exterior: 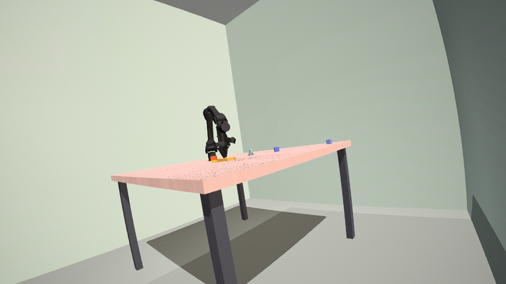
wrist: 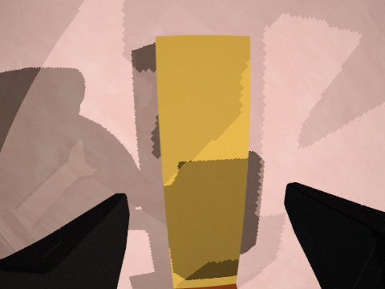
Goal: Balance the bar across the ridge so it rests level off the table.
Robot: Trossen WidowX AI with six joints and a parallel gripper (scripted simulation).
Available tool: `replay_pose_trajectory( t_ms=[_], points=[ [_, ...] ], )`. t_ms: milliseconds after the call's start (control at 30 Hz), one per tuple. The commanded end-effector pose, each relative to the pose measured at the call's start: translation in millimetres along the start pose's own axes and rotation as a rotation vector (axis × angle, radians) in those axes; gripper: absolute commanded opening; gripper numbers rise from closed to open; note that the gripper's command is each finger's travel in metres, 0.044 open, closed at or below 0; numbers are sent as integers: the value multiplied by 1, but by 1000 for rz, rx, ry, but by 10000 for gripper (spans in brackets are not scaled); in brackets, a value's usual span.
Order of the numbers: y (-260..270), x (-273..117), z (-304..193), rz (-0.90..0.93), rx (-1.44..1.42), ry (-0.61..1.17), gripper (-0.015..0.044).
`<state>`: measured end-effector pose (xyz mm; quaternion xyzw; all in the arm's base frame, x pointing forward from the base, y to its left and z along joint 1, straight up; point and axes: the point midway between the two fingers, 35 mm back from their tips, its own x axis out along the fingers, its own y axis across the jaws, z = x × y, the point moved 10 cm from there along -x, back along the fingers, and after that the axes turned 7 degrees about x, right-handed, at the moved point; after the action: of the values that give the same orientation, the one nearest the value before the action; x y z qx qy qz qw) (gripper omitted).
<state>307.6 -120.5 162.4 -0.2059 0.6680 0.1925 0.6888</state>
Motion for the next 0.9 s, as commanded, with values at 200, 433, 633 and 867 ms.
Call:
replay_pose_trajectory(
  t_ms=[200, 433, 633, 867],
  points=[
    [0, 14, 0, 4, 3, 7, 315],
    [0, 14, 0, 4, 3, 7, 315],
    [1, 13, 0, 7, 0, 5, 289],
    [1, 13, 0, 7, 0, 5, 144]
  ],
)
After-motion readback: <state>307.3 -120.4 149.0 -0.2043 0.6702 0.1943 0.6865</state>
